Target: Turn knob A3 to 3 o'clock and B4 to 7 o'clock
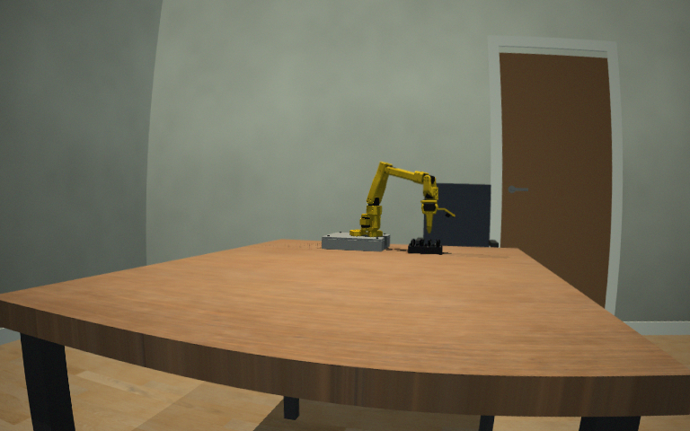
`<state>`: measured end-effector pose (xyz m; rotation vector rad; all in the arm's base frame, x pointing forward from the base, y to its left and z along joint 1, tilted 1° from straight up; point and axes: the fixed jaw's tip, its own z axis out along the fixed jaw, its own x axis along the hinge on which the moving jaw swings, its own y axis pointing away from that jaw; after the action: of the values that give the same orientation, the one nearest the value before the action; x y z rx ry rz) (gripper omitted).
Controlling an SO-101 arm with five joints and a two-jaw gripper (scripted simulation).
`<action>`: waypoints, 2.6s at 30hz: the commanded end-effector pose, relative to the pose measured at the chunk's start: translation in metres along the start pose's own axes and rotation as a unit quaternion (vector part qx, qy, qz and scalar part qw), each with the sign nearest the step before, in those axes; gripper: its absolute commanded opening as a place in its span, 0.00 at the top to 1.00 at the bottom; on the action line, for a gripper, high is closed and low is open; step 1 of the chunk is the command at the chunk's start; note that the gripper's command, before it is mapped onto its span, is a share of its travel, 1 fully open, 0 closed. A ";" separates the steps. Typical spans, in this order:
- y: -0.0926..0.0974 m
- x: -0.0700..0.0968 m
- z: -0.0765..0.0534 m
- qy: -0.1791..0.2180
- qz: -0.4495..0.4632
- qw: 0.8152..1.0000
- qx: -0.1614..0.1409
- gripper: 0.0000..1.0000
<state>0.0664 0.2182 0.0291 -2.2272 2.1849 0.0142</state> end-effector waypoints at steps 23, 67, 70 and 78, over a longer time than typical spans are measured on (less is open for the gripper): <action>-0.002 -0.003 0.001 0.009 0.005 1.000 -0.004 0.90; -0.003 -0.003 0.016 0.009 0.005 1.000 -0.004 0.90; -0.003 -0.003 0.016 0.009 0.005 1.000 -0.004 0.90; -0.002 -0.002 0.018 0.009 0.005 1.000 -0.004 0.90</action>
<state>0.0690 0.2255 0.0186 -2.2195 2.1785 0.0217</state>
